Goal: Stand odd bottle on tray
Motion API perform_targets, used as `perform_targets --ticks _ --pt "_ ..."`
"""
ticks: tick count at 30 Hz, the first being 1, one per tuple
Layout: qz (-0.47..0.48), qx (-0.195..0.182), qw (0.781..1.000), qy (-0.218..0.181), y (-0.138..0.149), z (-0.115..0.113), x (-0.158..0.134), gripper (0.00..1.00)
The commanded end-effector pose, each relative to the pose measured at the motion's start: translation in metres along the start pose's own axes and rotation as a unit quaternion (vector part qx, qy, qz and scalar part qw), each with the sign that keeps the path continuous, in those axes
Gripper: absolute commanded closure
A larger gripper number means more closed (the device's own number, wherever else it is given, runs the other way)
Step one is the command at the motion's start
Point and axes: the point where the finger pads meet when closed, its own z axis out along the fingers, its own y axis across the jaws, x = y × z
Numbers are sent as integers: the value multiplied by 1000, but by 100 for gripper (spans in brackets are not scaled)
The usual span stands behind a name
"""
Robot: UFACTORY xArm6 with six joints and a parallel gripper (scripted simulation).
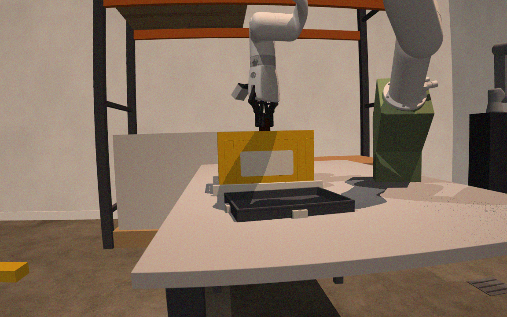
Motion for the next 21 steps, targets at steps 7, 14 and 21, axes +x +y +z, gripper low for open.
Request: perform_targets --ticks 7,14,21 --pt "0 0 1000 1 0 -10 1 100" --pt "0 0 1000 1 0 -19 1 100" --pt "0 0 1000 1 0 -24 1 100"
